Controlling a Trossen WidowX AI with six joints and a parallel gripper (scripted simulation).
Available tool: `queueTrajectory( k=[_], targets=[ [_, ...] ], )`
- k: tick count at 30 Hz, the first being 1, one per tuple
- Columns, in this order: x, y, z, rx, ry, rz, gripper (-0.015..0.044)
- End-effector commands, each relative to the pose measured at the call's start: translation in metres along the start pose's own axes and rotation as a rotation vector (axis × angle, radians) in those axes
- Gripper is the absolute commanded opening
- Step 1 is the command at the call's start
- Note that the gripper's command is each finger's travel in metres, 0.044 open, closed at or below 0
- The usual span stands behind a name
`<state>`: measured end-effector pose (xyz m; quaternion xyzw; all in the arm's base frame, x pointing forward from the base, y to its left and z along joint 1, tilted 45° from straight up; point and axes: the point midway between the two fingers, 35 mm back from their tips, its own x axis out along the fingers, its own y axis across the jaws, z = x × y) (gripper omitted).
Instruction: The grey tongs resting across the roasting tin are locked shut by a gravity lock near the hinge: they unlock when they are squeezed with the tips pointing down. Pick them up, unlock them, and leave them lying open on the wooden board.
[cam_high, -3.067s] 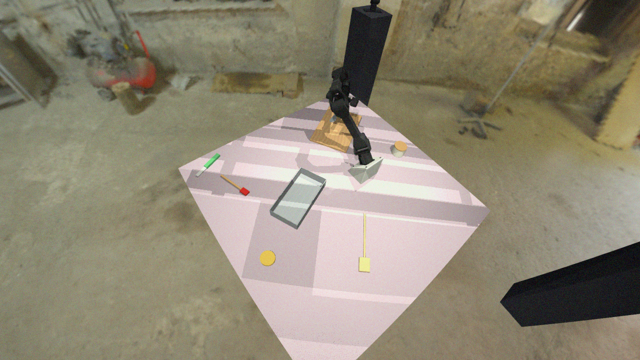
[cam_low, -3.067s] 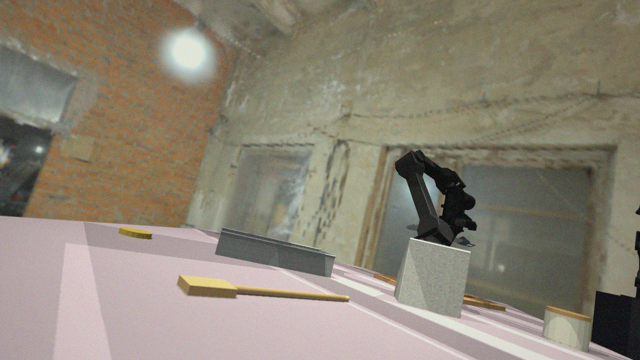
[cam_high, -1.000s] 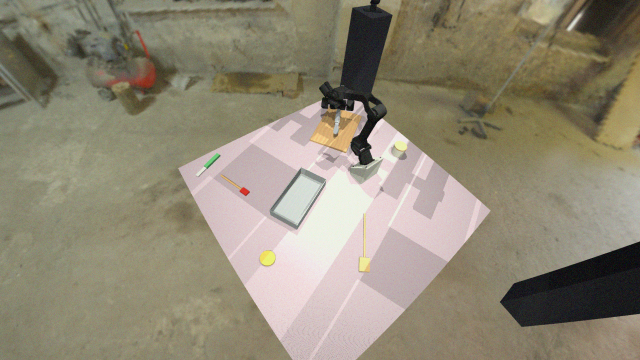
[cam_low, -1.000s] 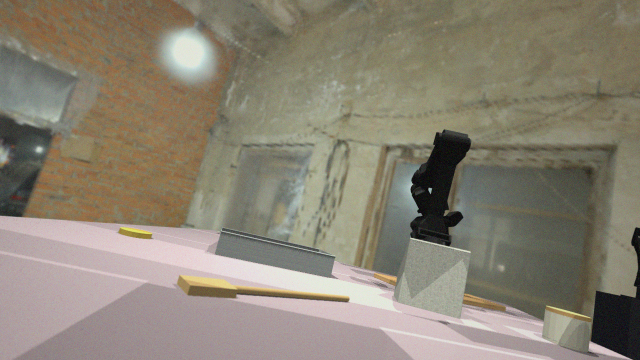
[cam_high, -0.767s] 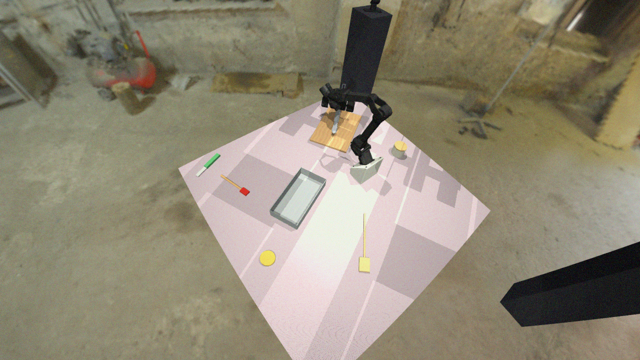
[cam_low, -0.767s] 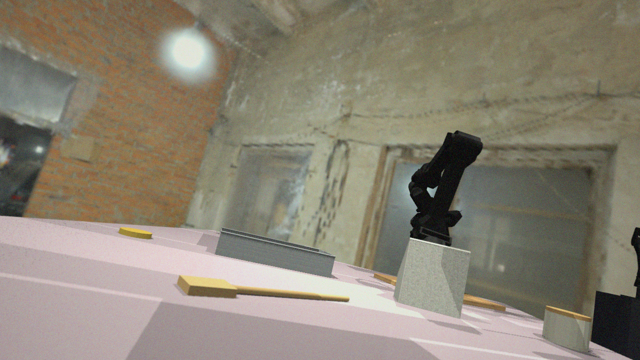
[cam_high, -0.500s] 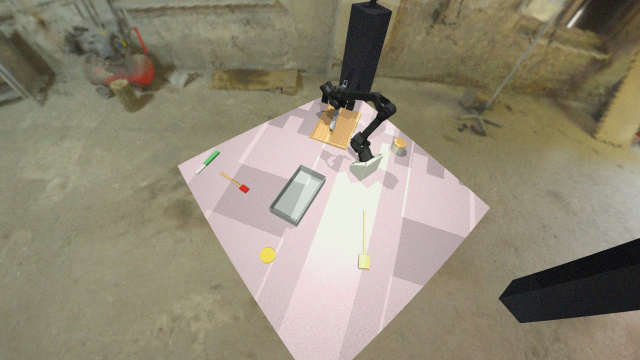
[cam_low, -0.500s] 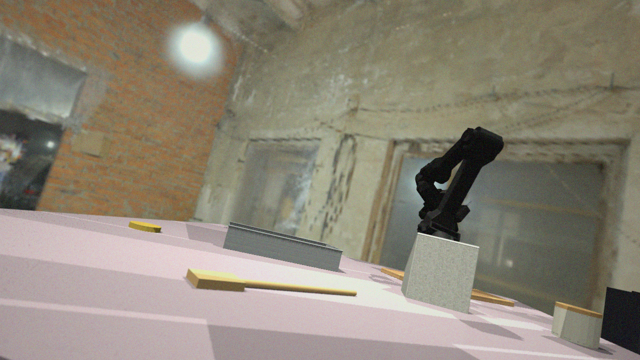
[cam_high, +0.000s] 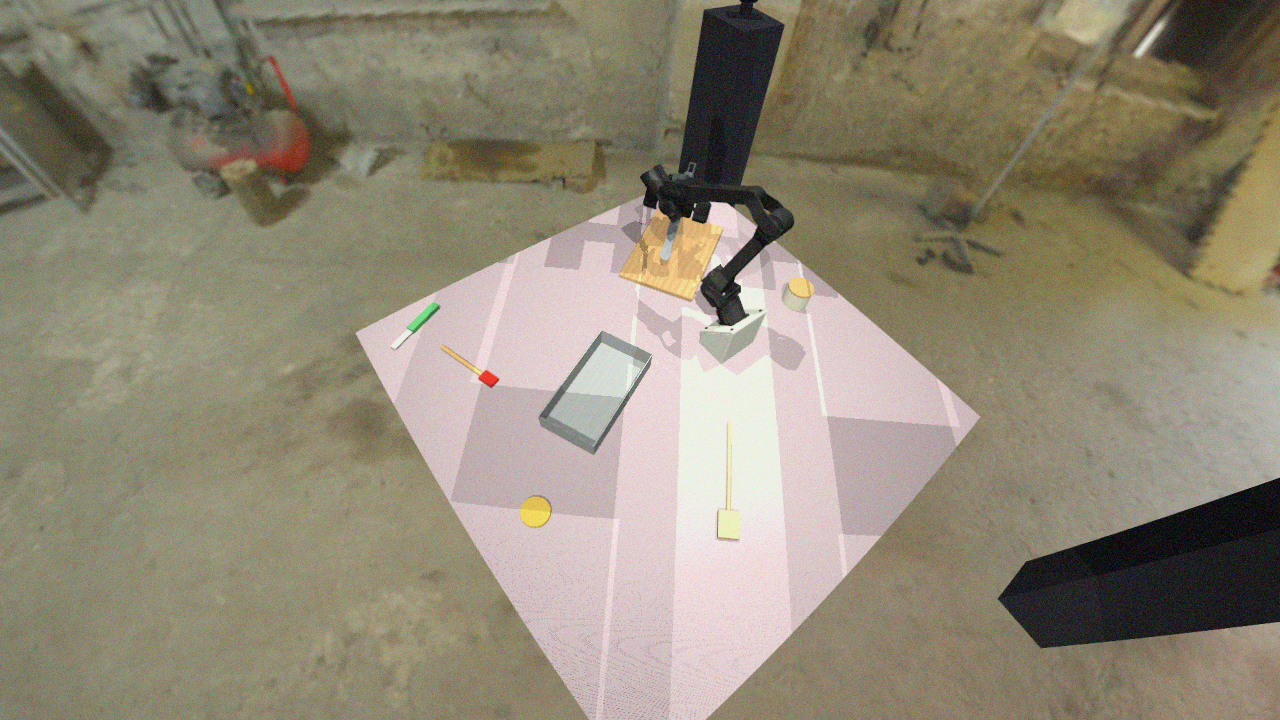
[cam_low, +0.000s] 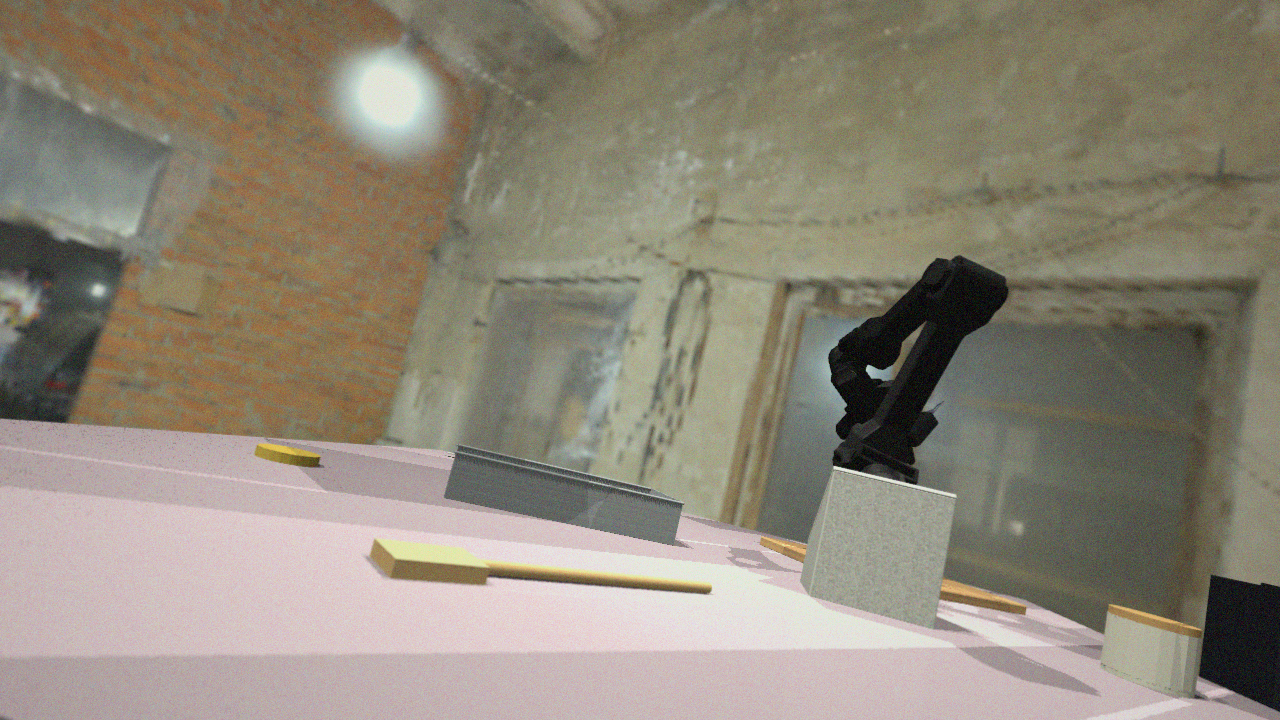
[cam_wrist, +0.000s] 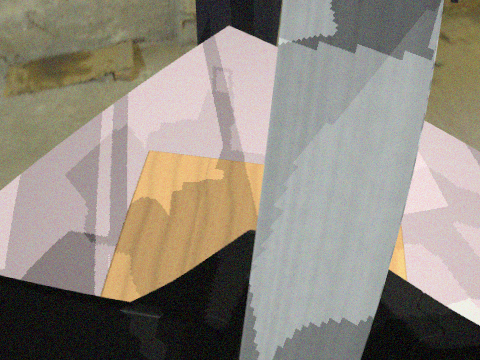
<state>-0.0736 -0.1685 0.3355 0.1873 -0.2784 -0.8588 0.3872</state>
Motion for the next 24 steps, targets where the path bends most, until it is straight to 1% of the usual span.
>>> queueTrajectory(
  k=[1, 19, 24],
  targets=[
    [-0.0001, -0.0005, 0.0010, 0.010, -0.007, -0.003, -0.0150],
    [-0.0001, -0.0005, 0.0010, 0.010, -0.007, -0.003, -0.0150],
    [0.0022, 0.0012, -0.0002, -0.025, 0.017, -0.008, -0.0150]
  ],
)
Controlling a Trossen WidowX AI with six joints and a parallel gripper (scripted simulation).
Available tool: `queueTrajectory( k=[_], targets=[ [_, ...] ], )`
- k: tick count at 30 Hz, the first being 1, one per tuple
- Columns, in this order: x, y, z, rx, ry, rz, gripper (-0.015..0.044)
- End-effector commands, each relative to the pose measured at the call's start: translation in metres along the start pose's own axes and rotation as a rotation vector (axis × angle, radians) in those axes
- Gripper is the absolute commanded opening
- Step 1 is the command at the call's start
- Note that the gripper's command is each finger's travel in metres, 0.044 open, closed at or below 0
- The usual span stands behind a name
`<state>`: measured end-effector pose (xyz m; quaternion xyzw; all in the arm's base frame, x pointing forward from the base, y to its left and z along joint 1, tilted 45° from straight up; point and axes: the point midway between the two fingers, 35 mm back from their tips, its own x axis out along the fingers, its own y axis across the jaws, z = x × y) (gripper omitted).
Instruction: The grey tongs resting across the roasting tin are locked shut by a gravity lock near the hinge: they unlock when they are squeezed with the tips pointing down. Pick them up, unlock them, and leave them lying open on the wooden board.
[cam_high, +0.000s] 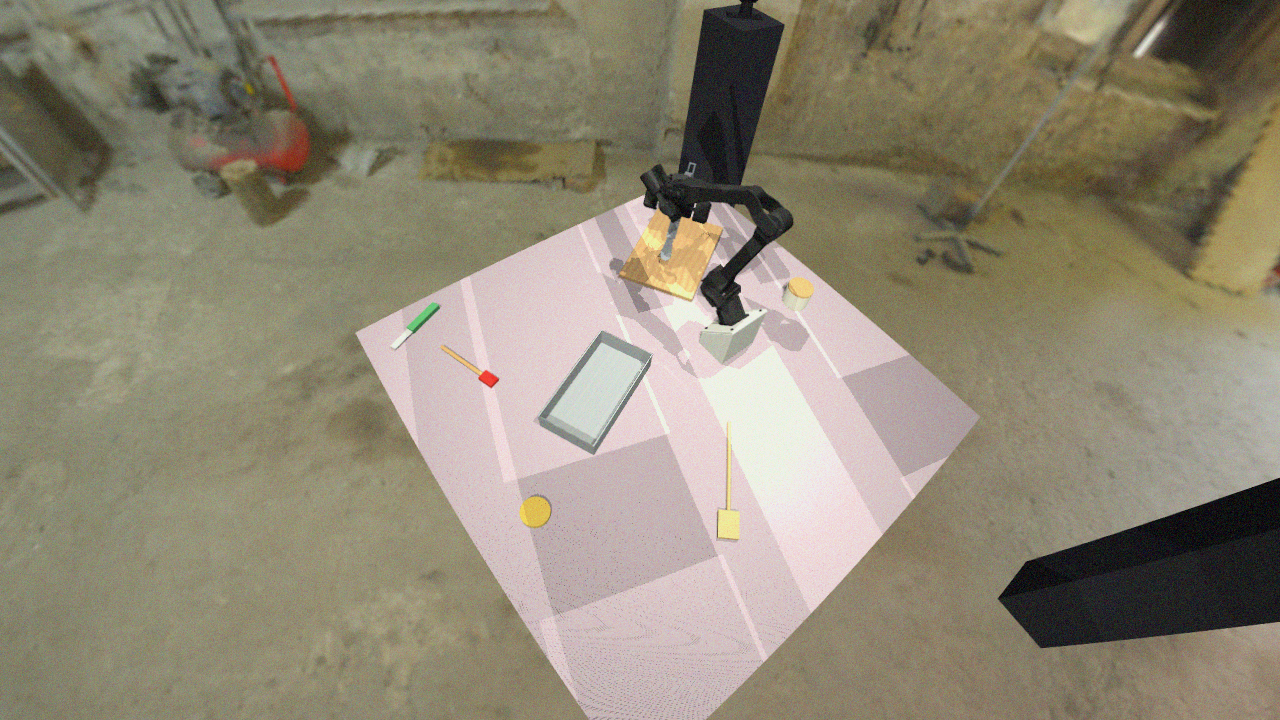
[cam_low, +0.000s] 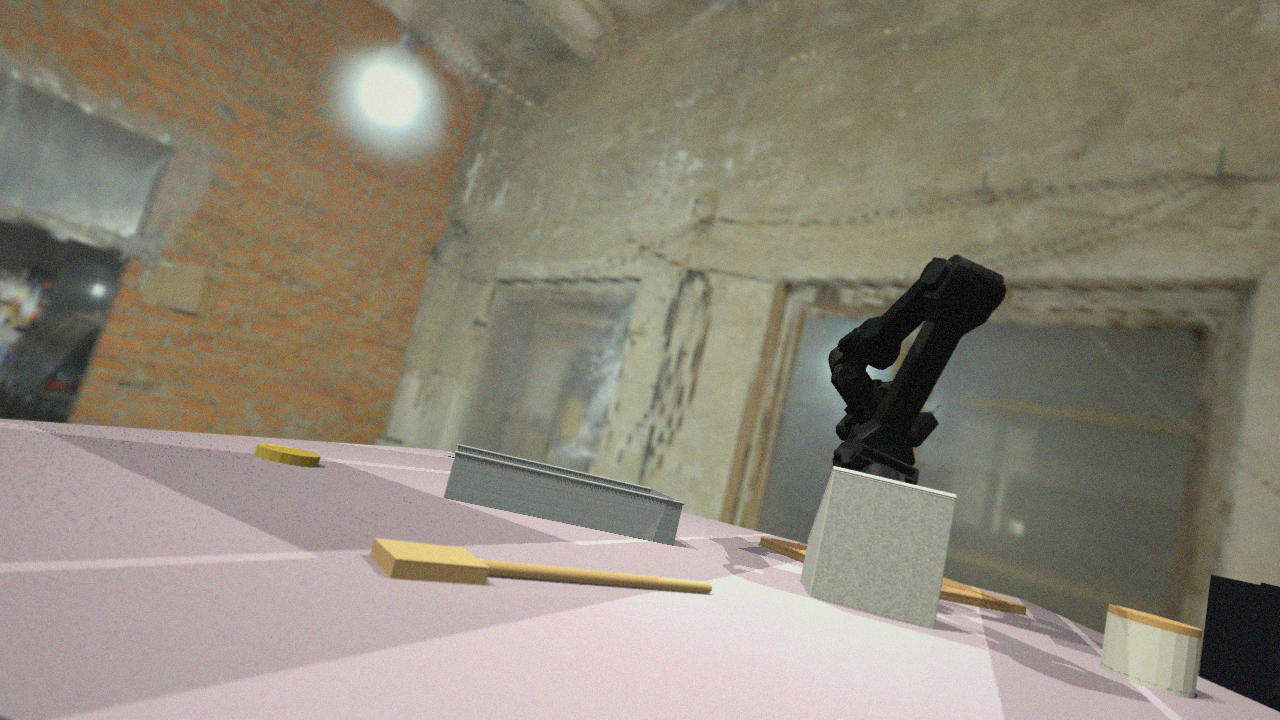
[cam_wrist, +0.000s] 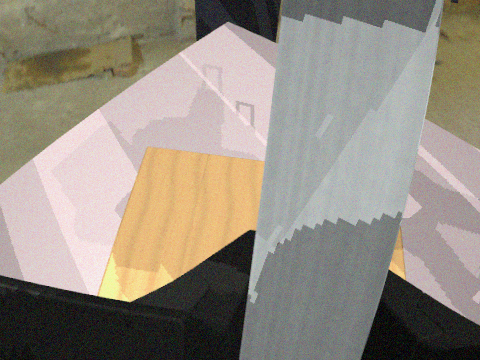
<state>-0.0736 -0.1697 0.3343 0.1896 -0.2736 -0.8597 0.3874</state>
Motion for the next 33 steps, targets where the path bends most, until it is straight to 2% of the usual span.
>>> queueTrajectory(
  k=[1, 33],
  targets=[
    [0.002, 0.002, 0.001, -0.030, 0.019, -0.006, -0.0150],
    [0.026, 0.002, -0.019, -0.298, 0.419, -0.089, -0.0150]
  ],
)
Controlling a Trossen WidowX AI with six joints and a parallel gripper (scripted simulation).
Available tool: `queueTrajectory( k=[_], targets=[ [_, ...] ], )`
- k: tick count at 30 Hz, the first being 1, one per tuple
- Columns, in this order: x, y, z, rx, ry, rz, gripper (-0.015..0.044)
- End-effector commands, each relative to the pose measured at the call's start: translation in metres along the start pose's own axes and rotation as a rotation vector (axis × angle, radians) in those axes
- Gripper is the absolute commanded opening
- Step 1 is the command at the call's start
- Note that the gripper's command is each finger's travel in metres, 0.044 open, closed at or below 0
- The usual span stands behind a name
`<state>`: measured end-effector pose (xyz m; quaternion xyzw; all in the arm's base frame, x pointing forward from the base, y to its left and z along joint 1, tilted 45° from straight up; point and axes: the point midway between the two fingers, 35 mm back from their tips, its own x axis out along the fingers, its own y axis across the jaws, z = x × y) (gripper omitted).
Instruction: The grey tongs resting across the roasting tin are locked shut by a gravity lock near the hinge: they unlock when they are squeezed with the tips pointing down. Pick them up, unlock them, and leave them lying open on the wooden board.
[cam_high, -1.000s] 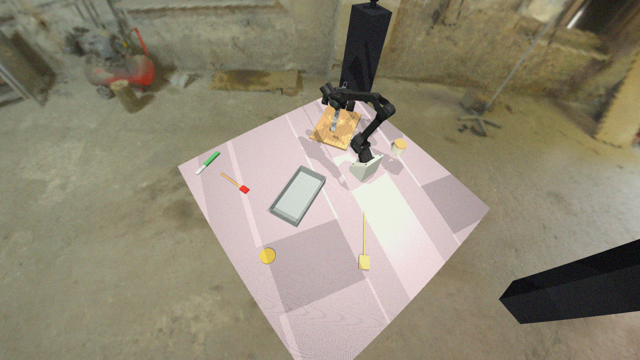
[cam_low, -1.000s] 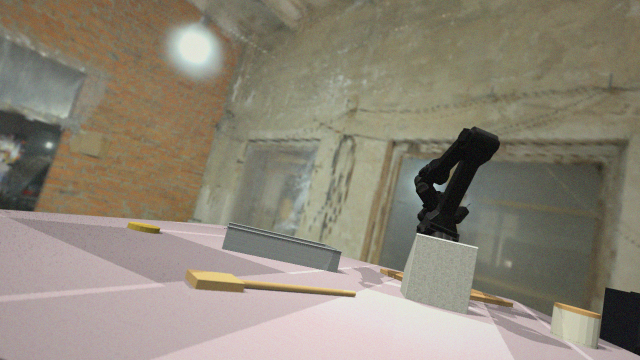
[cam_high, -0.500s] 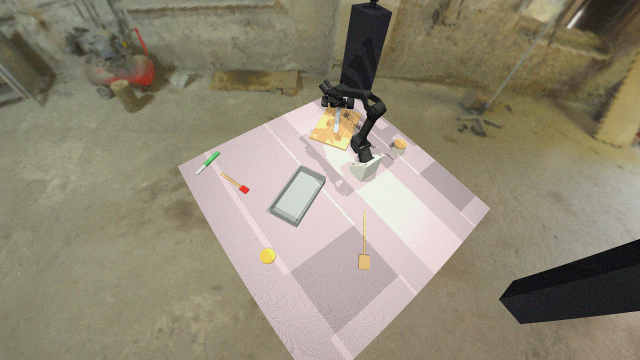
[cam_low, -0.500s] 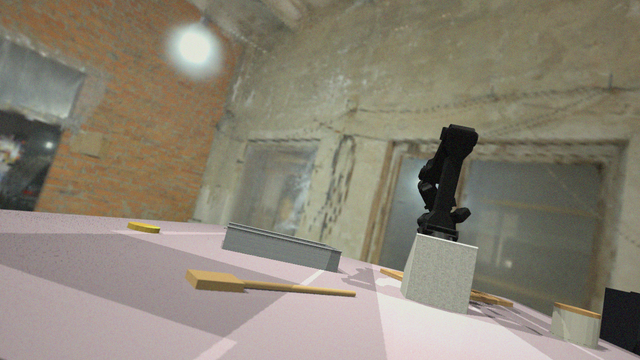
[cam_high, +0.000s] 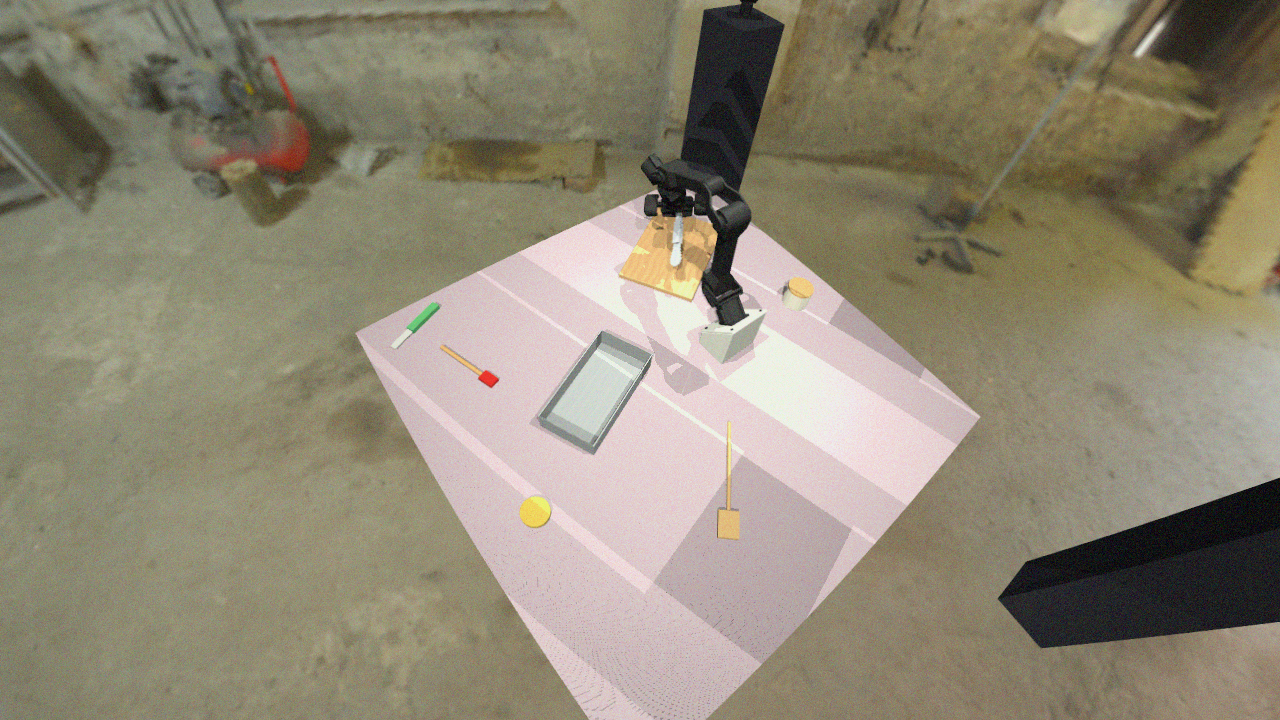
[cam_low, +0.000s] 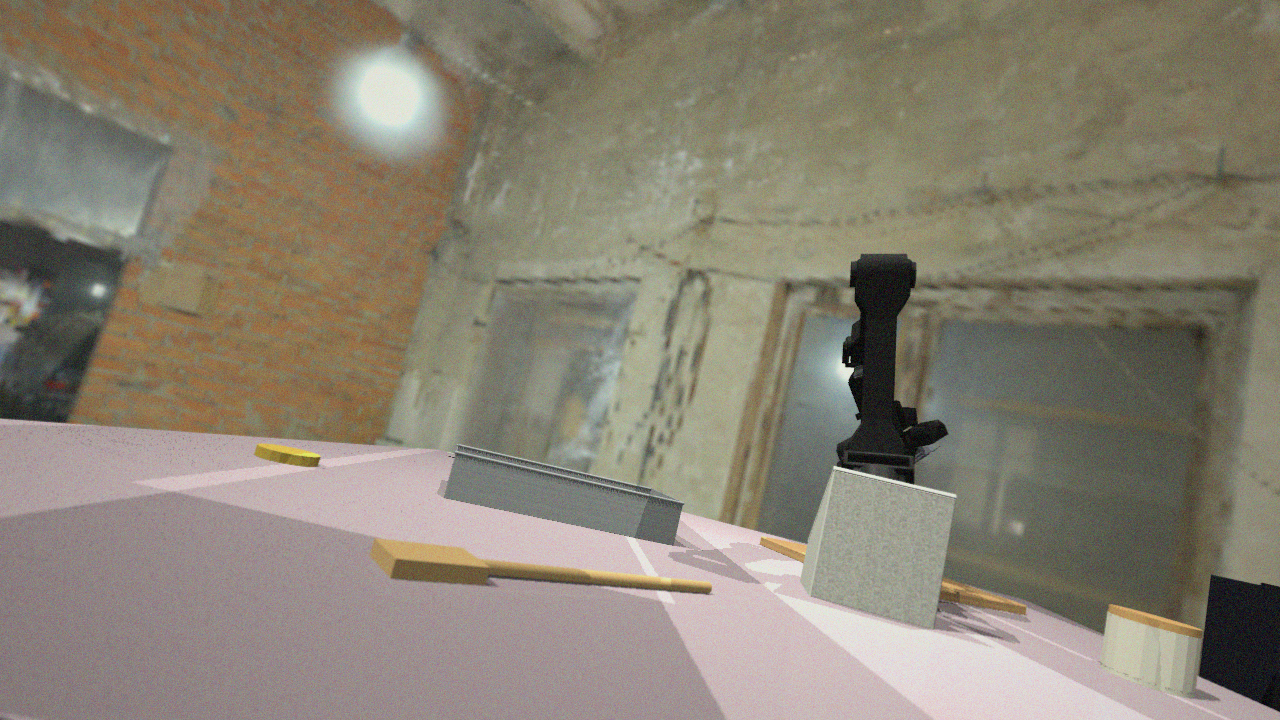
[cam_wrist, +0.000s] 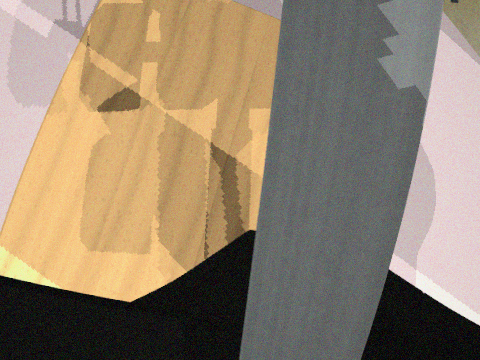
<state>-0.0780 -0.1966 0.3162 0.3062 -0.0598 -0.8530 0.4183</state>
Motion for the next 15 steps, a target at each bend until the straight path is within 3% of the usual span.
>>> queueTrajectory(
  k=[1, 15],
  targets=[
    [0.0006, 0.0000, 0.0018, -0.014, 0.043, 0.000, -0.0150],
    [0.0069, -0.0027, -0.0020, -0.017, 0.238, 0.016, -0.0150]
  ],
)
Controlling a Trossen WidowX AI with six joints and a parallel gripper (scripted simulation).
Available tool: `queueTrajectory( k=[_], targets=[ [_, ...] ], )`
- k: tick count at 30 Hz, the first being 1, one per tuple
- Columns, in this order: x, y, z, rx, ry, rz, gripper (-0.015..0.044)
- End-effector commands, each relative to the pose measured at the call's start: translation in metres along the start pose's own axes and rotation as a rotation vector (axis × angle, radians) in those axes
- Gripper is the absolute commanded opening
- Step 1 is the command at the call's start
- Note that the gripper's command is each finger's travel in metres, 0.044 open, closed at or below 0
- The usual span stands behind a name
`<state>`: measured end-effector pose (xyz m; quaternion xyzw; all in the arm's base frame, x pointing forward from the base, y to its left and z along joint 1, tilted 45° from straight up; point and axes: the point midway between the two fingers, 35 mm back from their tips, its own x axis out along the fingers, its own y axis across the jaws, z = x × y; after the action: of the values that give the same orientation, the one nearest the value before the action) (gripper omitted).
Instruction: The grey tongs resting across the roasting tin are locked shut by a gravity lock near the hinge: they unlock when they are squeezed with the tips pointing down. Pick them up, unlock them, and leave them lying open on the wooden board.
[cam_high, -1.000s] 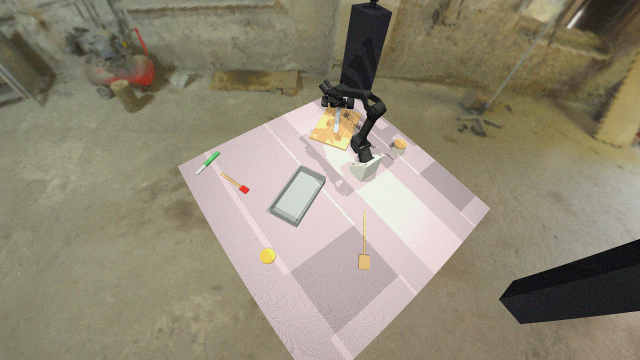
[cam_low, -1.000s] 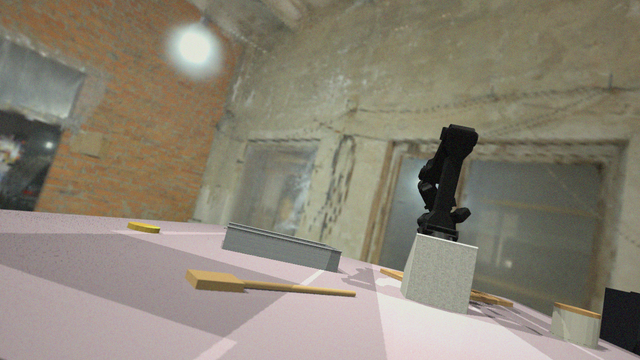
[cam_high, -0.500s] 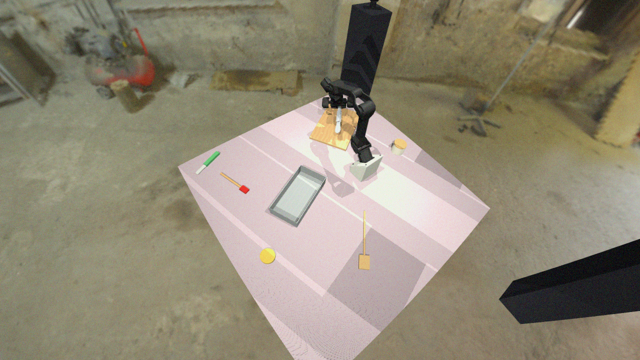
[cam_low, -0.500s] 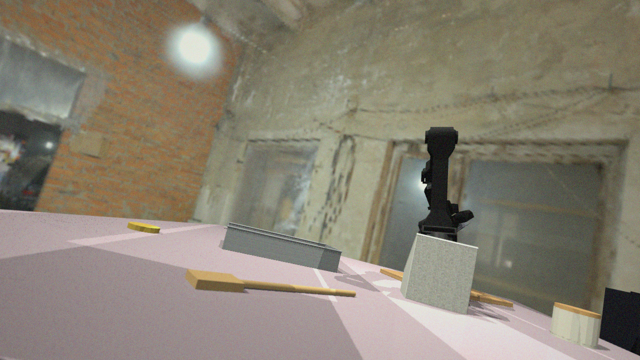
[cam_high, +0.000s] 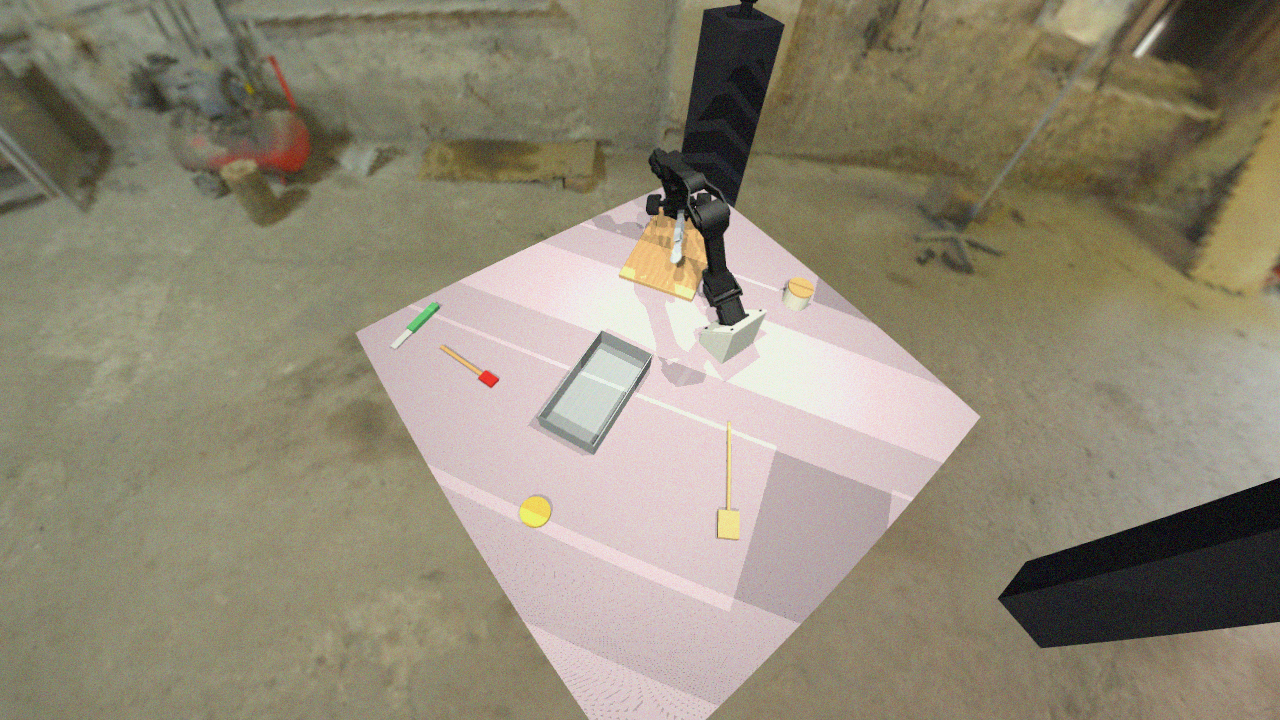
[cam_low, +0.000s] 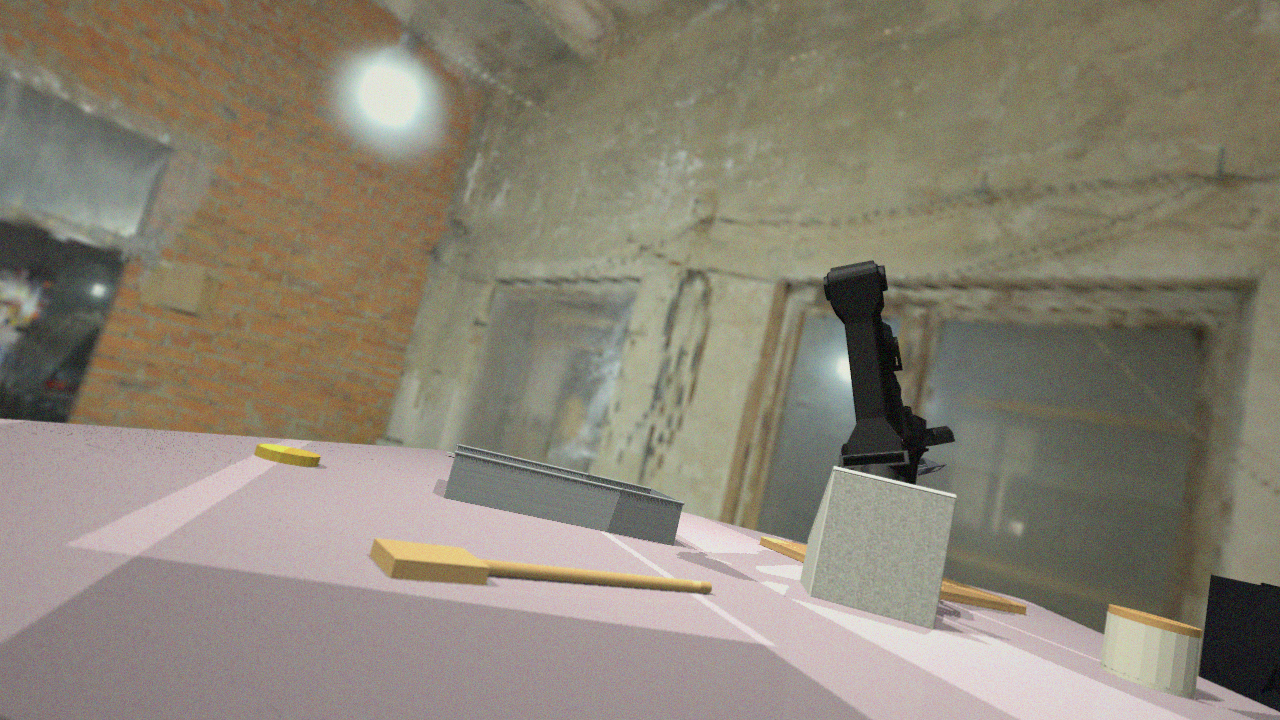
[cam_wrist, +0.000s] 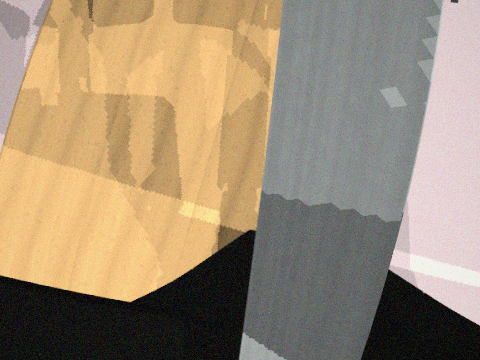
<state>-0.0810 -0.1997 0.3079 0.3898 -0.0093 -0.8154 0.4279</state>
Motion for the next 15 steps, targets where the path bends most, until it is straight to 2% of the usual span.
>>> queueTrajectory(
  k=[1, 15],
  targets=[
    [-0.0010, 0.0001, 0.0022, 0.002, 0.041, 0.012, -0.0150],
    [-0.0009, -0.0011, 0.0048, 0.065, 0.207, 0.083, -0.0150]
  ],
)
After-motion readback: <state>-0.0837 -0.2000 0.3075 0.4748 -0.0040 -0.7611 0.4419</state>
